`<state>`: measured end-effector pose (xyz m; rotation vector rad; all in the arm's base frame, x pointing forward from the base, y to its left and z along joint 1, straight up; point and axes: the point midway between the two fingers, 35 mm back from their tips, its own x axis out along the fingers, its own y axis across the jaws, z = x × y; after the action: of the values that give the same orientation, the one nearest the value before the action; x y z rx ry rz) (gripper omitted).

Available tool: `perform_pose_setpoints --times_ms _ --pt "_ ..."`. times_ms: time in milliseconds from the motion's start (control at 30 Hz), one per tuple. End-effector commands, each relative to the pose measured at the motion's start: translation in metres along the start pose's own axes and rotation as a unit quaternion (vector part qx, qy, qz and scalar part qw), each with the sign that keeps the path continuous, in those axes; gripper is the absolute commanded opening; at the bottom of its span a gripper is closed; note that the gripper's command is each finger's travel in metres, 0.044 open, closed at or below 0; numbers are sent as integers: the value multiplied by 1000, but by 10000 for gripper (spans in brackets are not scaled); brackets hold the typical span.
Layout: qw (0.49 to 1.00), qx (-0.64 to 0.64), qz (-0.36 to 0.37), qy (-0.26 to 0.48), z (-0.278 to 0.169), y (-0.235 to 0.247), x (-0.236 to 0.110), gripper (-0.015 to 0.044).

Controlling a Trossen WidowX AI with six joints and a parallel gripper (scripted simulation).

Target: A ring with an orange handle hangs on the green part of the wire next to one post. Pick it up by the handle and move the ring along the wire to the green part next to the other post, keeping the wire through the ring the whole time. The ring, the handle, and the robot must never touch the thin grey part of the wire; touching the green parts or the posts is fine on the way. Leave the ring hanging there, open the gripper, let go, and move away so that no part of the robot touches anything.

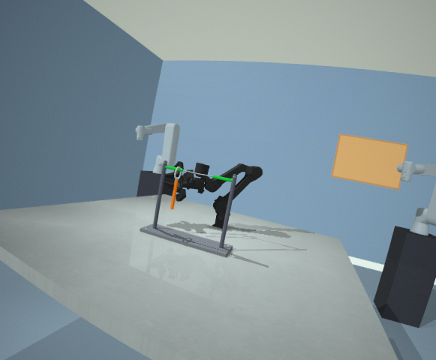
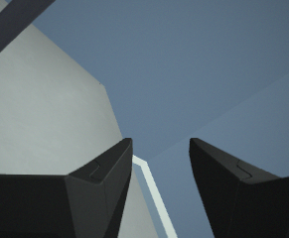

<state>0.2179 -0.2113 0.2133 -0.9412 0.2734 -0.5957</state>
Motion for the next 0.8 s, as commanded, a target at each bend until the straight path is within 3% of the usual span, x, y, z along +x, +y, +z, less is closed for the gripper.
perform_pose_setpoints --times_ms 0,133,233,767 --pt "982 136 130 -25 -4 70 -17 160" --pt "934 262 242 -28 -4 125 -44 160" --pt "911 304 278 -25 -2 141 -56 160" --pt "896 336 286 -50 13 138 -49 160"
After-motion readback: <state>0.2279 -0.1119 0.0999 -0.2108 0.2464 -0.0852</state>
